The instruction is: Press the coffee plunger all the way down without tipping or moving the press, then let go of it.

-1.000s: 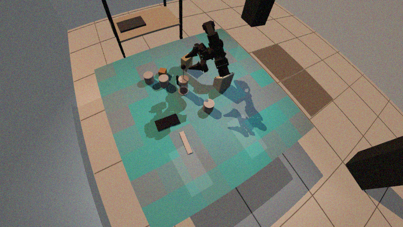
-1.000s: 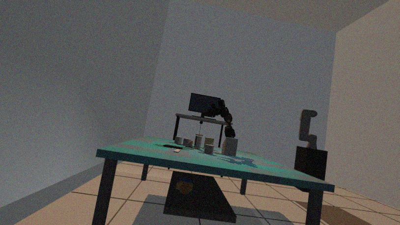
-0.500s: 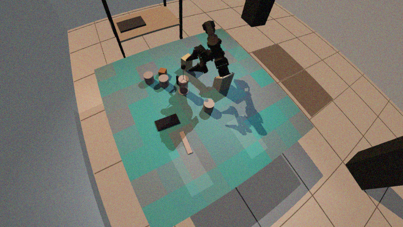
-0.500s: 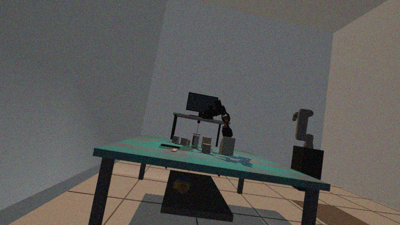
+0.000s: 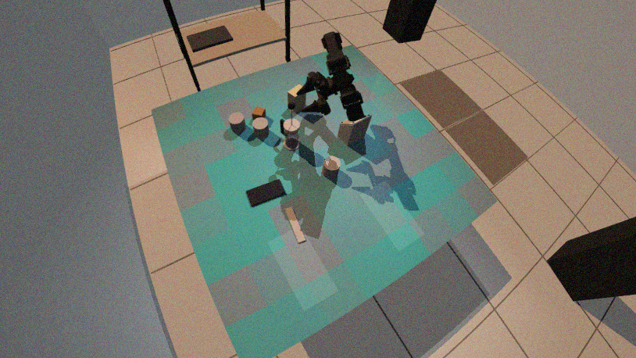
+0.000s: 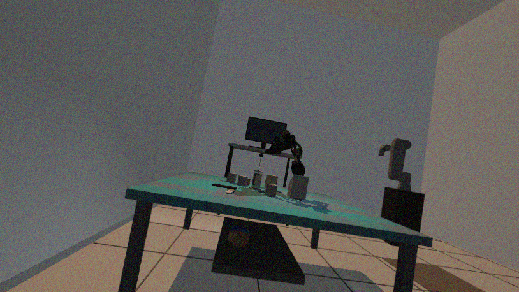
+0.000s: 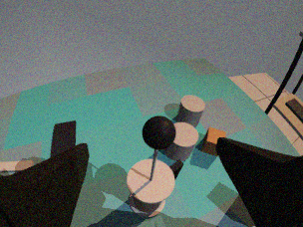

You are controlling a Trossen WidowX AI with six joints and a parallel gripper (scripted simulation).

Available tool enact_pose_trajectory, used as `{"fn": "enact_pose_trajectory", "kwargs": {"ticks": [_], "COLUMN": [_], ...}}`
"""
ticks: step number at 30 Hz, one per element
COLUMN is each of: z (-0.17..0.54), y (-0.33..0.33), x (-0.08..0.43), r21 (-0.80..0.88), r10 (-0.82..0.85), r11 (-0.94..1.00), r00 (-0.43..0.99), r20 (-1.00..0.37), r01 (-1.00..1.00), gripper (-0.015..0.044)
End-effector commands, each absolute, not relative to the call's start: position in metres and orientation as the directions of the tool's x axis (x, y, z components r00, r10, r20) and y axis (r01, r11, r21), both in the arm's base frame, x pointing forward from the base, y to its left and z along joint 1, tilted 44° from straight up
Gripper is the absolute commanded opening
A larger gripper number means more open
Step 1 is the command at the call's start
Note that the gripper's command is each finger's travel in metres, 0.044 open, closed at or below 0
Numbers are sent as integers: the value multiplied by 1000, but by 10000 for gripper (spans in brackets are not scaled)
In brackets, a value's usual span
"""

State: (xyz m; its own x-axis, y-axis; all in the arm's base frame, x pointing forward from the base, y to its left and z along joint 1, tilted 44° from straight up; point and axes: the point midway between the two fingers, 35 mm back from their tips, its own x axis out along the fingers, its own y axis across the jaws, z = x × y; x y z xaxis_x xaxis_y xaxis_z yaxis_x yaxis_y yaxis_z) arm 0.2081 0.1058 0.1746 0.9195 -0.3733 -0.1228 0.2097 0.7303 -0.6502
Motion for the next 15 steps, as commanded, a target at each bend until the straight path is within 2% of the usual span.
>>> {"fn": "enact_pose_trajectory", "kwargs": {"ticks": [1, 15], "z": [181, 170], "y": [101, 98], "x": [206, 218], "r21": [-643, -640], "r10": [-384, -395], "r11": [736, 740], "r00": [913, 904], "r20": [-137, -166], "r01": [213, 206], "gripper": [440, 440]}}
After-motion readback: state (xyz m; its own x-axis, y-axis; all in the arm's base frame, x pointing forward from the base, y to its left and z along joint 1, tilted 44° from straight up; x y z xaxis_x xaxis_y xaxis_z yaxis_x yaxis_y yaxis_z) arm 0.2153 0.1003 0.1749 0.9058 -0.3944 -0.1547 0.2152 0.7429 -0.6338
